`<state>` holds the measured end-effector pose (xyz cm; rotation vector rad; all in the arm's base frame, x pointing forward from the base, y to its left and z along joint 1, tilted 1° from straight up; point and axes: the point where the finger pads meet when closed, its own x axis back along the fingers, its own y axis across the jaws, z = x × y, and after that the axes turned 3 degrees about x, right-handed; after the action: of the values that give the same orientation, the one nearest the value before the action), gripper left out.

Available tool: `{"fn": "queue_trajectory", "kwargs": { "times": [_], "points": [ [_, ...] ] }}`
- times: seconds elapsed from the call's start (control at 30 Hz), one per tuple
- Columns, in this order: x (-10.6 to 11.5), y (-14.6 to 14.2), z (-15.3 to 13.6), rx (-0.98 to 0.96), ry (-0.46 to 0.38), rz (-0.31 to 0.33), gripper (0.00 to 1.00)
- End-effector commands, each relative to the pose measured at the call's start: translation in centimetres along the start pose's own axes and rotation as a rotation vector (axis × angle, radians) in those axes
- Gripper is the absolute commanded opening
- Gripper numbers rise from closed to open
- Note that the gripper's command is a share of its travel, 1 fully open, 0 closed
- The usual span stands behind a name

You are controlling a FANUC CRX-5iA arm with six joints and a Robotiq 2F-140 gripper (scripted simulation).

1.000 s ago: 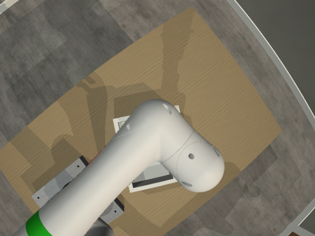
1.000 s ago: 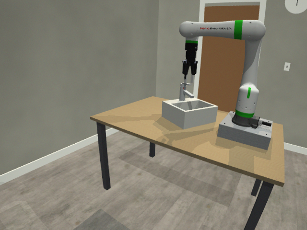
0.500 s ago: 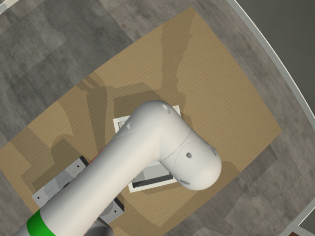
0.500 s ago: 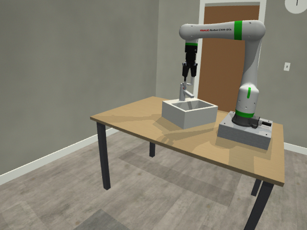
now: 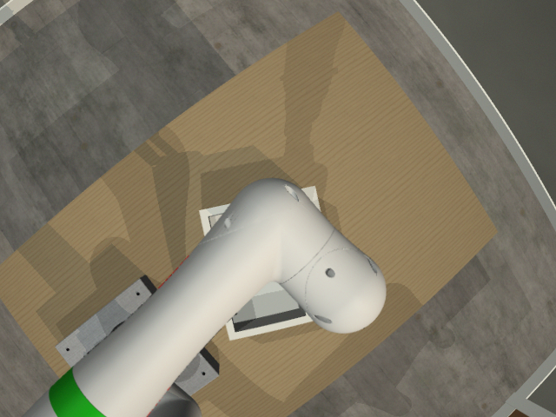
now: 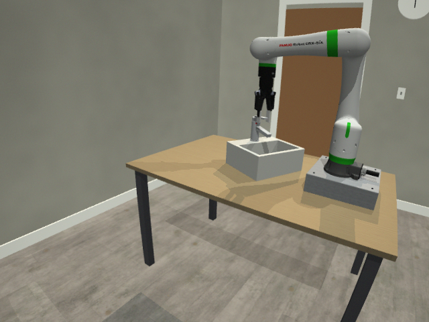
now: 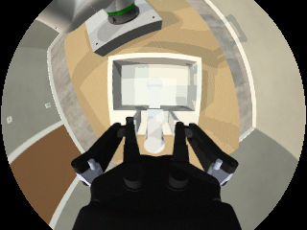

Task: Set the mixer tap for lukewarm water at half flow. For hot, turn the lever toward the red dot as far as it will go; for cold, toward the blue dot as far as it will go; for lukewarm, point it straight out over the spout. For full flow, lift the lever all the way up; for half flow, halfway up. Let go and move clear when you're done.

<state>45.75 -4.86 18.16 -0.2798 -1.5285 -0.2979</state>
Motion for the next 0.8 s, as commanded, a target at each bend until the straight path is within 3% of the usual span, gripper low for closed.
{"fn": "queue_trajectory", "kwargs": {
  "times": [0.0, 0.77],
  "points": [
    [-0.22, 0.0, -0.01, 0.0, -0.001, 0.0, 0.39],
    [-0.58, 0.0, -0.01, 0.0, -0.001, 0.0, 0.39]
  ]
}}
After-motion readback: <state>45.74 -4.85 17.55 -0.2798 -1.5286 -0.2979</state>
